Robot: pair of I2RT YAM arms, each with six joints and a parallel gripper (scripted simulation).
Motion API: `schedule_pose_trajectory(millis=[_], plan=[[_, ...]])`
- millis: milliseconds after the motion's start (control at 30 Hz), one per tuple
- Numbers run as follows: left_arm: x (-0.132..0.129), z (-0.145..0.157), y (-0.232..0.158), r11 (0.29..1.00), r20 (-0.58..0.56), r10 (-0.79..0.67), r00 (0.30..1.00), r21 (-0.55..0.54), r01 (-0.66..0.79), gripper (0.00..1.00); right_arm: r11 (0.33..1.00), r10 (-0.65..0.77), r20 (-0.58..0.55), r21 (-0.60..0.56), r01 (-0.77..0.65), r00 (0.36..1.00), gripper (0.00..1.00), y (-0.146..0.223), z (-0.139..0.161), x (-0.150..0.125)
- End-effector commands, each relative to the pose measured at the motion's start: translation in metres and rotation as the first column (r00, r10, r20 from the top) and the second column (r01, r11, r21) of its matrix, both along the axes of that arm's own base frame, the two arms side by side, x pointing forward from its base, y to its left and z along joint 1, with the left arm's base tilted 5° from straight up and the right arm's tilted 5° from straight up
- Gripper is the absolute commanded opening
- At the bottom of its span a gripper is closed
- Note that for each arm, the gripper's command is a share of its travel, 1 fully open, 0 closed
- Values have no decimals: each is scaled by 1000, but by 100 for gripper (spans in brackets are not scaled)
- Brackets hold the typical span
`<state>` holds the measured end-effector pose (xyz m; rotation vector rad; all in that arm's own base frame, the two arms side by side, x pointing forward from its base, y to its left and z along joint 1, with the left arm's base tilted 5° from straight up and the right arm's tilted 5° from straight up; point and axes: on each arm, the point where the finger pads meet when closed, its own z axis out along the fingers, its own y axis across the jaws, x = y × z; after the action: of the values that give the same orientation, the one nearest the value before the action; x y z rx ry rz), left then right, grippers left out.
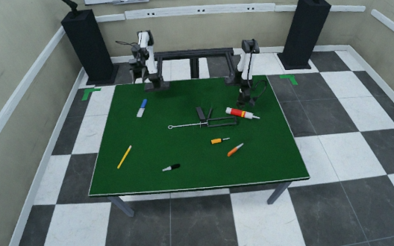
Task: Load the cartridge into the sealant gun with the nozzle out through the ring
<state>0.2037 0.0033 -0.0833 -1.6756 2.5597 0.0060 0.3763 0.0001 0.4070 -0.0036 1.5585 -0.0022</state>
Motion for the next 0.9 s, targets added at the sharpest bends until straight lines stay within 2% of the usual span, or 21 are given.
schedule_pose_trajectory(millis=[0, 233, 267, 800, 867], plan=[[-3, -1, 1, 1000, -10, 0, 1000, 6, 0, 66, 1000, 5, 2, 4, -5, 1000, 51, 2, 3, -1], [-3, -1, 1, 1000, -10, 0, 1000, 6, 0, 66, 1000, 5, 2, 4, -5, 1000, 51, 2, 3, -1], [-3, -1, 1, 1000, -10, 0, 1000, 6, 0, 74, 1000, 5, 2, 4, -5, 1000, 51, 2, 3, -1], [-3, -1, 1, 1000, -10, 0, 1000, 6, 0, 74, 1000, 5, 2, 4, -5, 1000, 51, 2, 3, -1], [-1, 0, 1, 999, -6, -36, 999, 9, 37, 74, 1000, 5, -1, 5, -5, 1000, 51, 2, 2, 0]])
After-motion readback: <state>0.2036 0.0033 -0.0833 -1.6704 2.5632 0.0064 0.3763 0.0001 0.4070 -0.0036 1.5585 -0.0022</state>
